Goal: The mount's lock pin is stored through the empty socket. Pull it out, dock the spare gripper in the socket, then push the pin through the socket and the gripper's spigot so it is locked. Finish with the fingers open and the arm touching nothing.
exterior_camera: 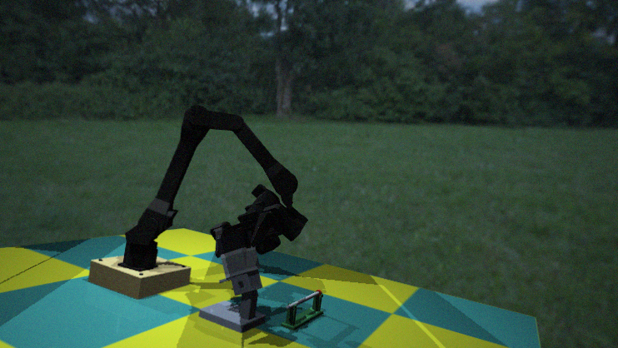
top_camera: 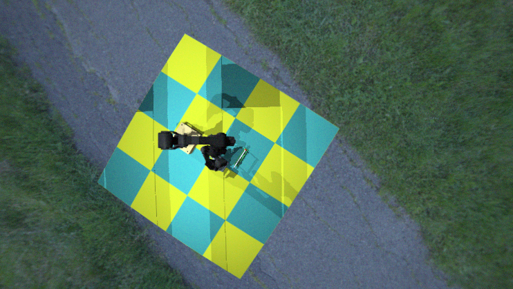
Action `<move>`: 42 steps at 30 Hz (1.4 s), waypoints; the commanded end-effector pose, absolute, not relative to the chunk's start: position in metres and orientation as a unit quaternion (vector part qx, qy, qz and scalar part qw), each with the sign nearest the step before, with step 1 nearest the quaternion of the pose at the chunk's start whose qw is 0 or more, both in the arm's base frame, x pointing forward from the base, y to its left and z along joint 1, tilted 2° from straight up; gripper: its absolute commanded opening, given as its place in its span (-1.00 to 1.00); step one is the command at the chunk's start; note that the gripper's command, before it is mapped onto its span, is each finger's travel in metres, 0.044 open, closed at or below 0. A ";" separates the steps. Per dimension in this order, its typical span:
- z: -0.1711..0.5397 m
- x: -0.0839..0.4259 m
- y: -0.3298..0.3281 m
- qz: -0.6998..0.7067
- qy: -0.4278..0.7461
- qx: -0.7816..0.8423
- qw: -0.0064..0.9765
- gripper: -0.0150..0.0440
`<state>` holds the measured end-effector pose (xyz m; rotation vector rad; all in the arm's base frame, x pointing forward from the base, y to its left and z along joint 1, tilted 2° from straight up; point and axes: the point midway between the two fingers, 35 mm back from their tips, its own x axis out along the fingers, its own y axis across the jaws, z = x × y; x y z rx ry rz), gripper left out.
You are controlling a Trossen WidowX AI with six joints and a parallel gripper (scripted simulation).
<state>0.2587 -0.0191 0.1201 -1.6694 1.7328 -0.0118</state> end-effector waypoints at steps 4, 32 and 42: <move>0.133 0.252 -0.018 -0.004 0.672 -0.648 0.358 1.00; 0.175 0.231 -0.021 0.018 0.648 -0.668 0.365 1.00; 0.191 0.232 -0.025 0.025 0.637 -0.673 0.375 1.00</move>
